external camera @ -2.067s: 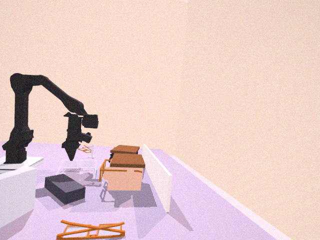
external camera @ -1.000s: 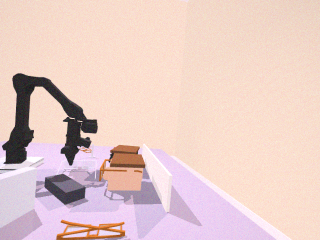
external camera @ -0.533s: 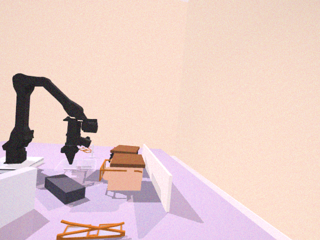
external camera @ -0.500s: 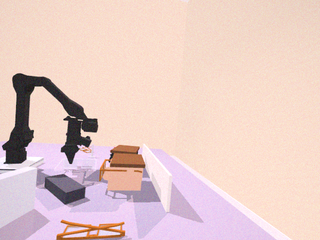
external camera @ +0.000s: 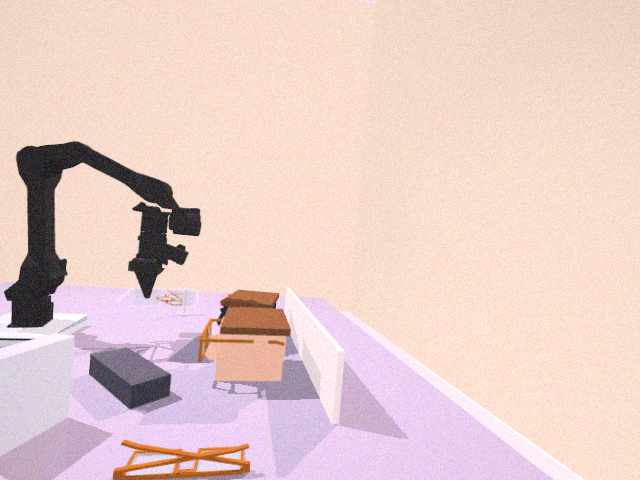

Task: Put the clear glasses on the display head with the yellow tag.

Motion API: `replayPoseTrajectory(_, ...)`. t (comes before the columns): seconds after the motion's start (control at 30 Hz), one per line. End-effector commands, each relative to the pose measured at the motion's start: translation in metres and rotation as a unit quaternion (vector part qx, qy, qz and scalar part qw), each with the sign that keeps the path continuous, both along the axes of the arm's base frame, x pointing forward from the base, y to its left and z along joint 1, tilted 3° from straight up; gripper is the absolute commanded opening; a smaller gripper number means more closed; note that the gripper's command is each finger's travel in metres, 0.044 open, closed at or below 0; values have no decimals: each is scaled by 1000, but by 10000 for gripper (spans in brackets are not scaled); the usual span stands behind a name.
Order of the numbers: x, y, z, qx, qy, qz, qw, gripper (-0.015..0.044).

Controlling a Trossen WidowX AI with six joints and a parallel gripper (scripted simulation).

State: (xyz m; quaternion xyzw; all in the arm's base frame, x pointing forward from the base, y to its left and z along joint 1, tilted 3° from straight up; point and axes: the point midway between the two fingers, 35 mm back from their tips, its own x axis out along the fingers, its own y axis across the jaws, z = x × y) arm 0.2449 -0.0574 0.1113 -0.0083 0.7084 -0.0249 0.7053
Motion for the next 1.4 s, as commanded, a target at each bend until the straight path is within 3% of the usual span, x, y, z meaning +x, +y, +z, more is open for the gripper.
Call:
replayPoseTrajectory(0.0, -1, 1, 18, -2, -2, -1, 1000, 0)
replayPoseTrajectory(0.23, -3, -2, 22, 5, -4, 16, 1000, 0)
replayPoseTrajectory(0.7, -23, -26, 34, 55, -45, 156, 985, 0)
replayPoseTrajectory(1.37, -53, -51, 54, 57, -147, 354, 922, 0)
